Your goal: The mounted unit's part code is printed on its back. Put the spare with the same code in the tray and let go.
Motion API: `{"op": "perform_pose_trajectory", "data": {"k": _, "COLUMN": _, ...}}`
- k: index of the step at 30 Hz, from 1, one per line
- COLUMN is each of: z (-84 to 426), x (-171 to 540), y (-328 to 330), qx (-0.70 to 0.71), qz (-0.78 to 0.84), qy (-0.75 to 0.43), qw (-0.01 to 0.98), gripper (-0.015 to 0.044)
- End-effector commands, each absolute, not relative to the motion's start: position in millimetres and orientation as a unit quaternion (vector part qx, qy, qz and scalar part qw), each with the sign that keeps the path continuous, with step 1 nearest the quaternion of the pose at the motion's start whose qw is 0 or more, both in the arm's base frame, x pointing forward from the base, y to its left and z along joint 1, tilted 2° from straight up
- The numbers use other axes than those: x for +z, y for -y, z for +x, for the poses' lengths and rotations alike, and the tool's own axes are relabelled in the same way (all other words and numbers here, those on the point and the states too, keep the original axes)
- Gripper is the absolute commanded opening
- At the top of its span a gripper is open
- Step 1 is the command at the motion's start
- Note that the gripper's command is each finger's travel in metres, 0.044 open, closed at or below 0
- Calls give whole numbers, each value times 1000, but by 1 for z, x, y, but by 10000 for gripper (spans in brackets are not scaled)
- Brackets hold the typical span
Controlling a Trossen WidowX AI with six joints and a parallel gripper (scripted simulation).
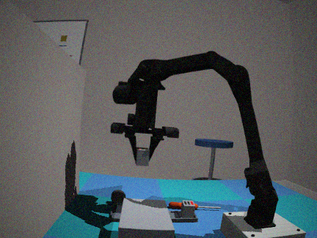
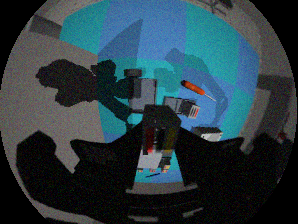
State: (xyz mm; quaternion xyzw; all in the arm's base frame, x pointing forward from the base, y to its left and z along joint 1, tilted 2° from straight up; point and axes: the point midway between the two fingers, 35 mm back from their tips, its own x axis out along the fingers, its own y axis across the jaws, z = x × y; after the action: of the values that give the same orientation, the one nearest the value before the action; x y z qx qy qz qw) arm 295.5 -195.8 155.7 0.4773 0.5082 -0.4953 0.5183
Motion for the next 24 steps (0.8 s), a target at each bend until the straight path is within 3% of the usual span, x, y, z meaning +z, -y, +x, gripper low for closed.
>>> {"op": "perform_pose_trajectory", "data": {"k": 1, "z": 309, "x": 154, "y": 198, "qx": -497, "qz": 478, "qy": -508, "qw": 516, "gripper": 0}}
{"op": "perform_pose_trajectory", "data": {"k": 24, "z": 333, "x": 141, "y": 202, "qx": -498, "qz": 479, "qy": -507, "qw": 515, "gripper": 0}}
